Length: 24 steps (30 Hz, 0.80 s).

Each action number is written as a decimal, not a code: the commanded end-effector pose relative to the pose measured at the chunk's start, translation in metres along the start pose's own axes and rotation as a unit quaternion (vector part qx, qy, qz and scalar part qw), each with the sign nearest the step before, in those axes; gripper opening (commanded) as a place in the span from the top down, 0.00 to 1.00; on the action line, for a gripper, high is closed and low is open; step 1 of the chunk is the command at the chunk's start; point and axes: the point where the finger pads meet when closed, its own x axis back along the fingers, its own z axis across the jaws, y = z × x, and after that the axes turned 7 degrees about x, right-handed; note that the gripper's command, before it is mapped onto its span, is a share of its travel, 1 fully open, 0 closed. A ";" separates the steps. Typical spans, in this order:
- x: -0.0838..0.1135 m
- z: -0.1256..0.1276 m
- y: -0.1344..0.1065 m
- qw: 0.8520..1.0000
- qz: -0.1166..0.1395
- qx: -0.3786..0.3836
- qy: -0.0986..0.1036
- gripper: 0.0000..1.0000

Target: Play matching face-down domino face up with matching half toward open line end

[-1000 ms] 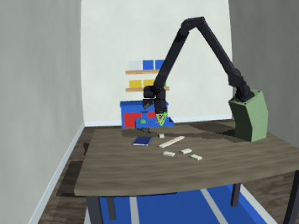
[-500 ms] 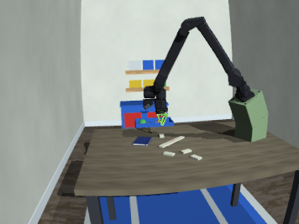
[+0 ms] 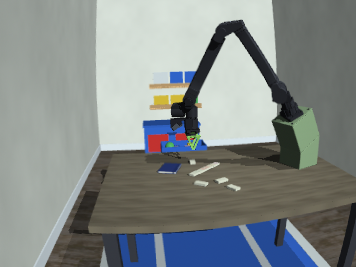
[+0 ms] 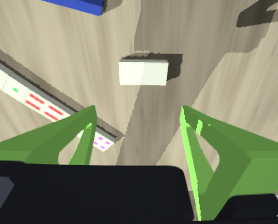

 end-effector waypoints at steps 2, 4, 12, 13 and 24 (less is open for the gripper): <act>0.017 -0.013 0.019 1.000 -0.020 0.006 -0.014 0.30; 0.017 -0.013 0.019 1.000 -0.020 0.006 -0.014 0.30; 0.012 -0.010 0.013 1.000 -0.014 0.002 -0.011 0.30; 0.014 -0.011 0.015 1.000 -0.016 0.002 -0.012 0.30; 0.005 -0.004 0.004 1.000 -0.005 0.000 -0.005 0.30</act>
